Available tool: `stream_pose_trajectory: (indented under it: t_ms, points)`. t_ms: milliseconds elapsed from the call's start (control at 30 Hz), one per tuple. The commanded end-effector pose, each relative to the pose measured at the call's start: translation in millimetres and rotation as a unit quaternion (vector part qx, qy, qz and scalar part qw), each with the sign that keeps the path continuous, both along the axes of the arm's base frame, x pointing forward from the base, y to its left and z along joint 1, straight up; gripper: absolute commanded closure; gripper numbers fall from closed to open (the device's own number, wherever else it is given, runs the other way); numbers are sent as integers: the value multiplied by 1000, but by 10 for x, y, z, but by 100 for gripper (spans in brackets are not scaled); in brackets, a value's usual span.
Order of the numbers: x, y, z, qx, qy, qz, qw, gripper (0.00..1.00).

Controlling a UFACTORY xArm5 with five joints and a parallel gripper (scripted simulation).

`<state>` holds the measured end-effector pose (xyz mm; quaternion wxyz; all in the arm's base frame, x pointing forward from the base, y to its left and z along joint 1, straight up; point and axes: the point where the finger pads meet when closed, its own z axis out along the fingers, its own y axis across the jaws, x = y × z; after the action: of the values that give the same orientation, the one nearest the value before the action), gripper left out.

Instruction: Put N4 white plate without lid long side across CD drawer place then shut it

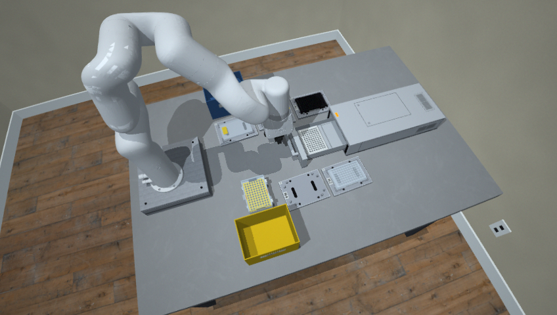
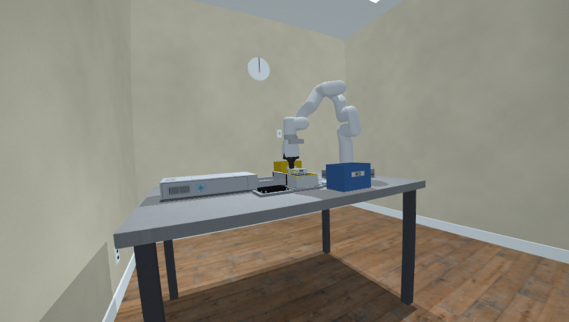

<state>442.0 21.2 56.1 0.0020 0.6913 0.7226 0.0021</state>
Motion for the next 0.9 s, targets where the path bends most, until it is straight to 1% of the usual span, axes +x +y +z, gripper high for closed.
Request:
stream_pose_trajectory:
  t_ms: [0,867]
  points:
    - [14,0,-54,-2,-2,0,1000,100]
    - [17,-1,-438,-2,-2,0,1000,100]
